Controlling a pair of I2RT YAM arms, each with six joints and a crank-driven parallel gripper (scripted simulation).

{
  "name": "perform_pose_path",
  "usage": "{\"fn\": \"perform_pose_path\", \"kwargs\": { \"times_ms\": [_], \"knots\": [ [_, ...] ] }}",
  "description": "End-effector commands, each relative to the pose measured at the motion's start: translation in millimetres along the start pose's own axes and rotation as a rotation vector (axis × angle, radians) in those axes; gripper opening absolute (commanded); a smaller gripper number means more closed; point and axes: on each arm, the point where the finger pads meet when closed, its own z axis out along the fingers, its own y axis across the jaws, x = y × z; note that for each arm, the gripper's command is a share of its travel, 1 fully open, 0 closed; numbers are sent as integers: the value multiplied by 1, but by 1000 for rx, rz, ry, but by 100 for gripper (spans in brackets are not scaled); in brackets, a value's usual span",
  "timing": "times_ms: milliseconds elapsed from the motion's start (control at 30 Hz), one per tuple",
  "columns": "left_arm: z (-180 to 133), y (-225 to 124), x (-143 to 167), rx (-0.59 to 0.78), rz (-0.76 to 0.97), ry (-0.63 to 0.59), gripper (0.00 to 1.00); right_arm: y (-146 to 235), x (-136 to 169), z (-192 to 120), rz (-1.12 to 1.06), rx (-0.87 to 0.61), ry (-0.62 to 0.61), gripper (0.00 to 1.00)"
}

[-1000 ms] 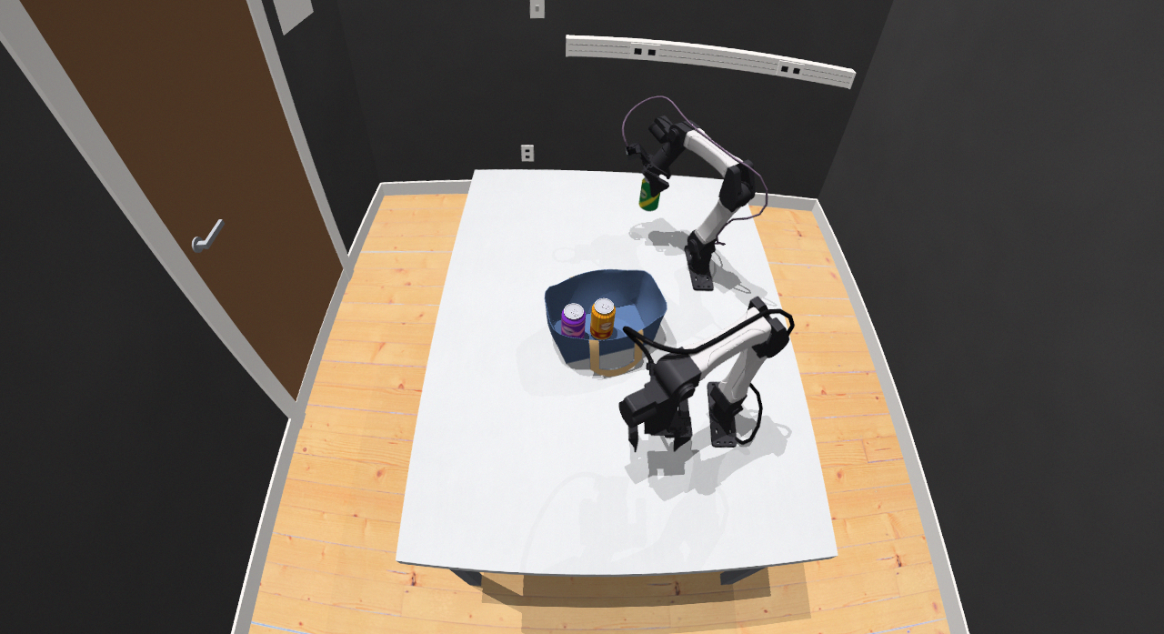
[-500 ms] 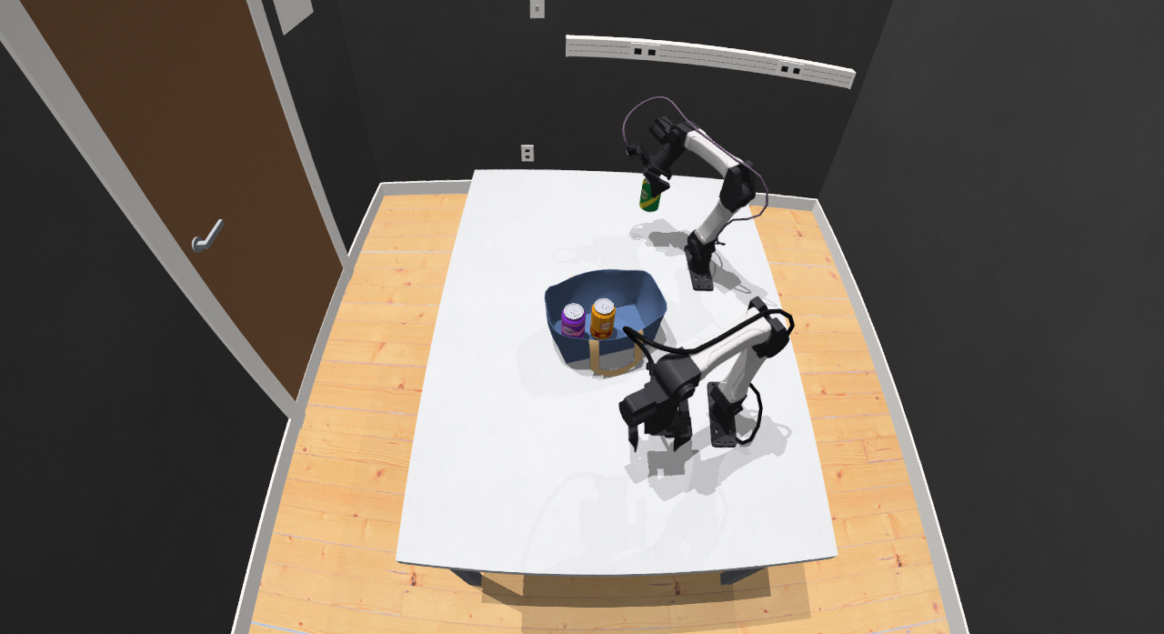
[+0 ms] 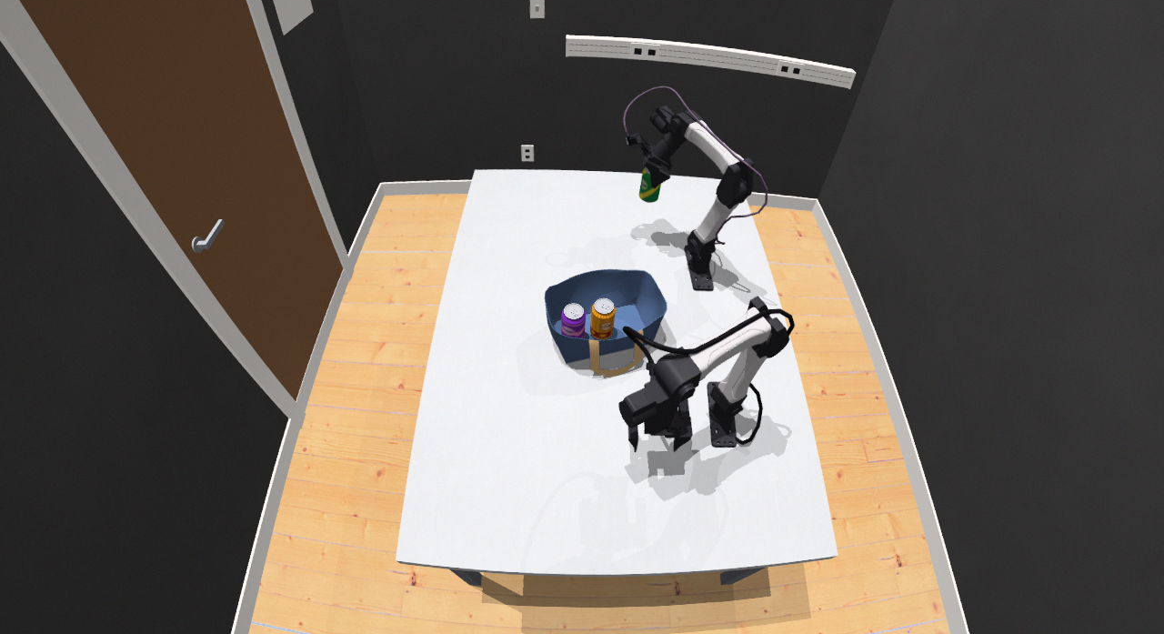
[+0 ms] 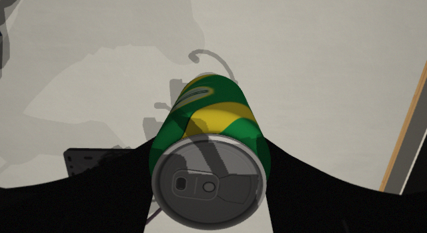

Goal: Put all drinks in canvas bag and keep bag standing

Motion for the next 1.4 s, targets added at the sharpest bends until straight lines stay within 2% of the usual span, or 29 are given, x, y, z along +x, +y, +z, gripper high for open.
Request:
{"fn": "perform_pose_path", "kwargs": {
  "times_ms": [0, 267, 333, 533, 600, 700, 767, 1133, 1167, 1367],
  "knots": [
    [-17, 9, 6, -72, -4, 33, 100, 4, -11, -15, -10, -4, -19, 74],
    [-17, 9, 6, -72, -4, 33, 100, -1, -19, -33, -13, 10, -14, 74],
    [-17, 9, 6, -72, -4, 33, 100, -5, -24, -36, -36, 53, -54, 74],
    [-17, 9, 6, -72, -4, 33, 100, -4, -26, -36, -43, 60, -64, 74],
    [-17, 9, 6, -72, -4, 33, 100, 2, -15, -23, -19, 21, -35, 74],
    [-17, 9, 6, -72, -4, 33, 100, 0, -22, -30, -33, 46, -56, 74],
    [-17, 9, 6, -72, -4, 33, 100, 4, -14, -21, -17, 16, -33, 74],
    [-17, 9, 6, -72, -4, 33, 100, -1, -23, -32, -38, 54, -60, 74],
    [-17, 9, 6, -72, -4, 33, 100, 9, -11, -20, 8, 32, -11, 74],
    [-17, 9, 6, -72, -4, 33, 100, 26, -20, -24, 4, 47, -31, 74]
  ]
}}
